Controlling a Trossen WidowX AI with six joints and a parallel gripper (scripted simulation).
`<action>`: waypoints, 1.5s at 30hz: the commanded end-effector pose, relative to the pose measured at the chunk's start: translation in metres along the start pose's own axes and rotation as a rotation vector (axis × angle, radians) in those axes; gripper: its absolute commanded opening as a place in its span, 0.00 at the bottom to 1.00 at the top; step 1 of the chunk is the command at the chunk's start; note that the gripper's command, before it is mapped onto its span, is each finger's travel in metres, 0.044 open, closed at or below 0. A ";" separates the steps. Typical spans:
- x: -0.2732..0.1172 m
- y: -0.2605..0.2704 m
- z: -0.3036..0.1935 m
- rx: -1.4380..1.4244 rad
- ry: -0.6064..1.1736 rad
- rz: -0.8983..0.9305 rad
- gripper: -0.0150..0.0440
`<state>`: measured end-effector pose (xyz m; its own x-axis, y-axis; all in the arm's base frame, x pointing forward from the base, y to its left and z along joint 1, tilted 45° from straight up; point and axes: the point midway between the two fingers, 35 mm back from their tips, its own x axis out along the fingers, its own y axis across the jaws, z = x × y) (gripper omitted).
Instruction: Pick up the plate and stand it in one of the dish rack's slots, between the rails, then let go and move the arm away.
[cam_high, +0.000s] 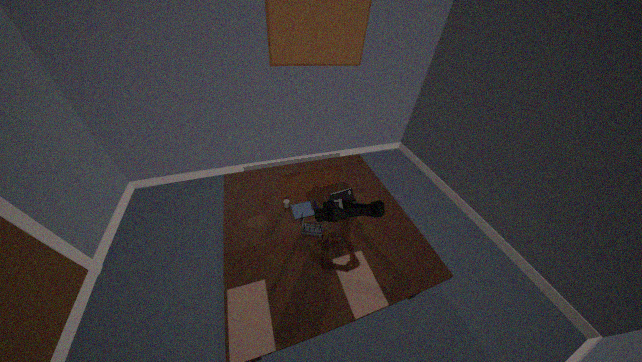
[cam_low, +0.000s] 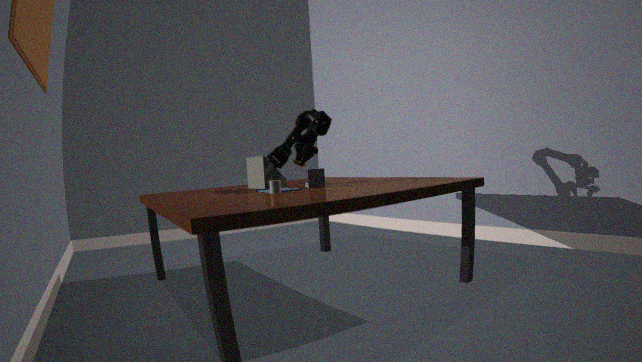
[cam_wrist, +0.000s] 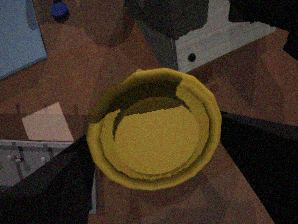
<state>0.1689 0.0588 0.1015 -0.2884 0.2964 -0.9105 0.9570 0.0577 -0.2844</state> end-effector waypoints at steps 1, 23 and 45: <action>0.009 -0.001 0.003 -0.037 -0.092 0.009 0.25; 0.039 0.004 0.011 -0.261 -0.500 0.143 0.25; 0.048 0.017 0.001 -0.455 -0.804 0.438 0.25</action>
<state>0.1695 0.0705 0.0530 0.2487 -0.3274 -0.9115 0.8764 0.4767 0.0679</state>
